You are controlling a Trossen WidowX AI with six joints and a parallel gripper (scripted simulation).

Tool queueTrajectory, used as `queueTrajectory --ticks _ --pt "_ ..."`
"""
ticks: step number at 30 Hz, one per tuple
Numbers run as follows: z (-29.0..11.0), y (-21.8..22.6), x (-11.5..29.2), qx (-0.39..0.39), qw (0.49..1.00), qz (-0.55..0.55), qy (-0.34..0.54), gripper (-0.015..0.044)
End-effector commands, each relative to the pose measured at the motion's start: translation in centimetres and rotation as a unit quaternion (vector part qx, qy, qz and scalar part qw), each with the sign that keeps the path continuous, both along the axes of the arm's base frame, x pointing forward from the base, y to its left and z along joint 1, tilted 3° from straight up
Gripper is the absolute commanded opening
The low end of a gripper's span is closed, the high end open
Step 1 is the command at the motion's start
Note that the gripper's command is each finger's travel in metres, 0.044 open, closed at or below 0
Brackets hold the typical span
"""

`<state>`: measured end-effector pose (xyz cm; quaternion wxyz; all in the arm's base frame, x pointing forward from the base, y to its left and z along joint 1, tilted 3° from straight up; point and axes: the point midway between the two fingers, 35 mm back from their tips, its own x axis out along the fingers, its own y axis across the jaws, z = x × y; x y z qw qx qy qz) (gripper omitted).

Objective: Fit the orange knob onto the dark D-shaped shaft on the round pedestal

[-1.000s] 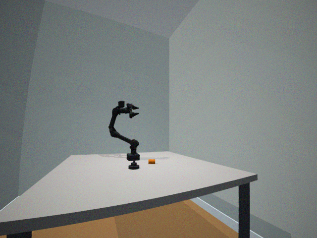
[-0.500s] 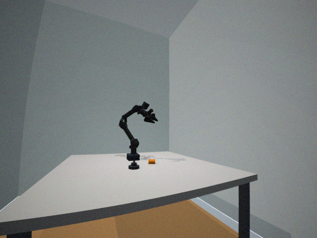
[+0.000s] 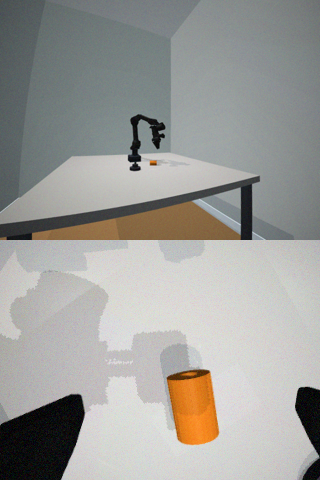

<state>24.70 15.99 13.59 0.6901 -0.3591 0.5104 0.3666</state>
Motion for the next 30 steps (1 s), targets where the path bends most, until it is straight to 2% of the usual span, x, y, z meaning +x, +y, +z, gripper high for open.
queueTrajectory --ticks 1,9,13,30 --pt "-5.8 -2.8 0.4 -0.083 0.993 0.052 0.059 0.044" --pt "-6.5 -2.8 0.8 -0.089 0.992 0.057 0.065 0.044" --pt "-8.7 -2.8 1.0 -0.09 0.992 0.057 0.065 0.044" --pt "-10.7 -2.8 1.3 -0.09 0.992 0.057 0.065 0.044"
